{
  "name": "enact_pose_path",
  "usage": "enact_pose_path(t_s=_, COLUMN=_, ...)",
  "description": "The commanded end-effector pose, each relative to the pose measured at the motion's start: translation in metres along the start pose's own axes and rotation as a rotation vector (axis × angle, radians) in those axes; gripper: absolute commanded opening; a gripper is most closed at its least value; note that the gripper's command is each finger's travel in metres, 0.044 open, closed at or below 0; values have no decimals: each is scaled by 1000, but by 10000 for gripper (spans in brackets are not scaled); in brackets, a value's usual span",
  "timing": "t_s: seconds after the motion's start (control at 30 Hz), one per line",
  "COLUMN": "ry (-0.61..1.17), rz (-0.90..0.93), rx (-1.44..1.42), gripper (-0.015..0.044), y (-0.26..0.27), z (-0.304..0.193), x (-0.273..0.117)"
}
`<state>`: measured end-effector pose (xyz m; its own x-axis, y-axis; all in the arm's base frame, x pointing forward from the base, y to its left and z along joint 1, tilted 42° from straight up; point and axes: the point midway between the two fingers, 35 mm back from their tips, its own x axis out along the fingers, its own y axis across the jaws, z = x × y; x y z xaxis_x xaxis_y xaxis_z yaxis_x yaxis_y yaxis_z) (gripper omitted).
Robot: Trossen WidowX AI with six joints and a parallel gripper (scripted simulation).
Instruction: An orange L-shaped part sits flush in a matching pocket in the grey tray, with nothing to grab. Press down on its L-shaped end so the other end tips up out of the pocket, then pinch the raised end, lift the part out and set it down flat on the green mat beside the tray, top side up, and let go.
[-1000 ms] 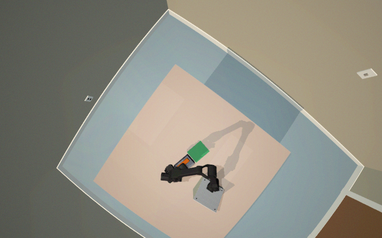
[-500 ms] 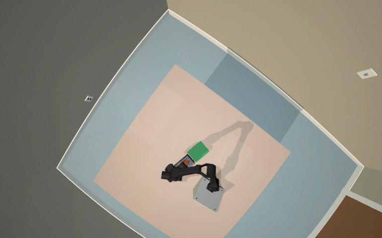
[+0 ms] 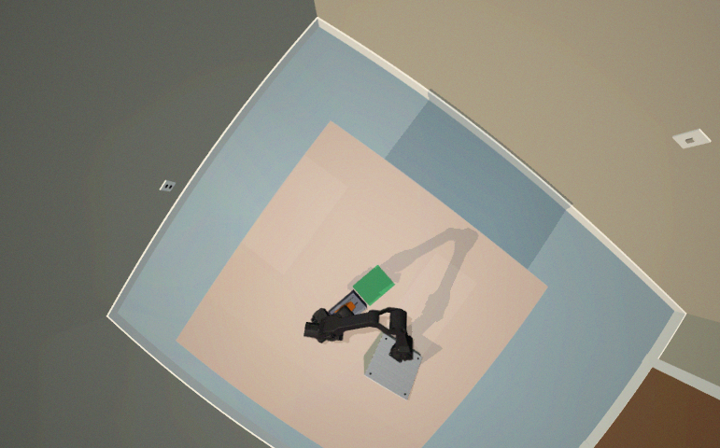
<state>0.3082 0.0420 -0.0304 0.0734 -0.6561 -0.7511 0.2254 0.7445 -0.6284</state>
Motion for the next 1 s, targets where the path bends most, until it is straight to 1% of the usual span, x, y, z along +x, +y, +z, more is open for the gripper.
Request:
enact_pose_path(t_s=0.0, ry=3, rz=-14, rx=-7, gripper=180, y=-3, z=-2, x=2)
enact_pose_path(t_s=0.27, ry=1, rz=-1, rx=-1, gripper=180, y=1, z=0, x=-1)
enact_pose_path(t_s=0.53, ry=3, rz=-12, rx=-7, gripper=180, y=9, z=-1, x=-15)
enact_pose_path(t_s=0.63, ry=4, rz=-10, rx=-8, gripper=180, y=9, z=1, x=-38)
enact_pose_path(t_s=0.8, ry=5, rz=-10, rx=-8, gripper=180, y=0, z=-1, x=-104)
enact_pose_path(t_s=0.97, ry=5, rz=-10, rx=-8, gripper=180, y=-1, z=-1, x=-108)
